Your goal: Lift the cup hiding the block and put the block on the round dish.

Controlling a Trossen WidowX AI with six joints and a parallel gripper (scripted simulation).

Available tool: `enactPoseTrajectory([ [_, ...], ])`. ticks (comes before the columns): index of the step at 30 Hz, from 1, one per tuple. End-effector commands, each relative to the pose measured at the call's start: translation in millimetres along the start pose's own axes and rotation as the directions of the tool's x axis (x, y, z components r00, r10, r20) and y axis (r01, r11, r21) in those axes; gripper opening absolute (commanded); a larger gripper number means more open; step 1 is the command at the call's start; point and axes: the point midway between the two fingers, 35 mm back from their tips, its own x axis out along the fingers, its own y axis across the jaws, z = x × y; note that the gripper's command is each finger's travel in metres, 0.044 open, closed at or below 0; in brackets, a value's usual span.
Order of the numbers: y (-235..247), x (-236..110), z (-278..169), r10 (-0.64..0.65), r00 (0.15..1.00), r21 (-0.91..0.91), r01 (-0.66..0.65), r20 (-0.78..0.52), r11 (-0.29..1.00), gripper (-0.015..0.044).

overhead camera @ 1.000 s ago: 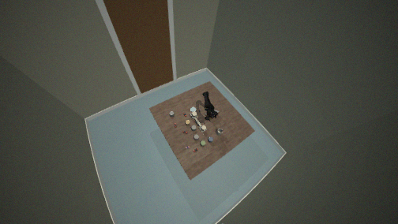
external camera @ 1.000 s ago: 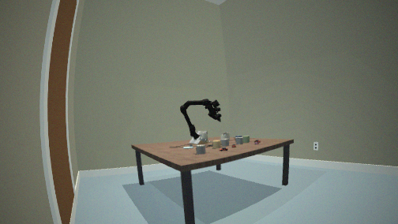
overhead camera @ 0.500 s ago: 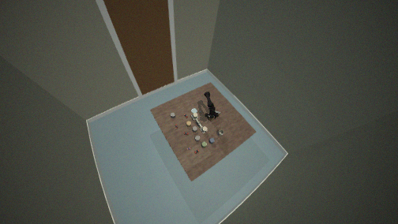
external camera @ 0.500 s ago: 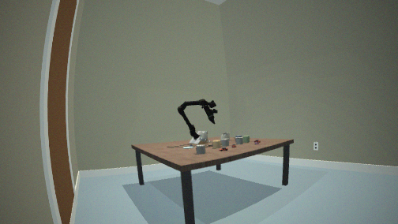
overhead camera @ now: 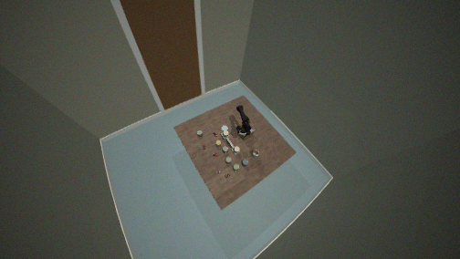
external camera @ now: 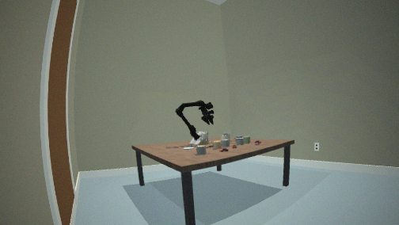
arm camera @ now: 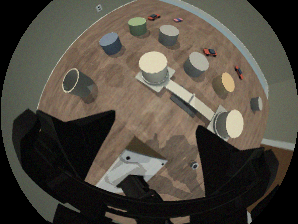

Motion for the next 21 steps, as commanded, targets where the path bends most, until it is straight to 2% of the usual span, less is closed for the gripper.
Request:
enactPoseTrajectory([
  [1,-10.5,-3.0,-3.6,-0.074,0.996,0.083,0.070,0.044,0.994,0.0440],
  [8,-30.6,-11.2,-7.9,-0.208,0.968,0.255,0.167,0.142,0.953,0.0440],
  [14,-46.2,-20.2,-9.8,-0.307,0.923,0.395,0.198,0.233,0.897,0.0440],
  [21,-46.0,-19.6,-6.5,-0.313,0.923,0.446,0.189,0.223,0.875,0.0440],
])
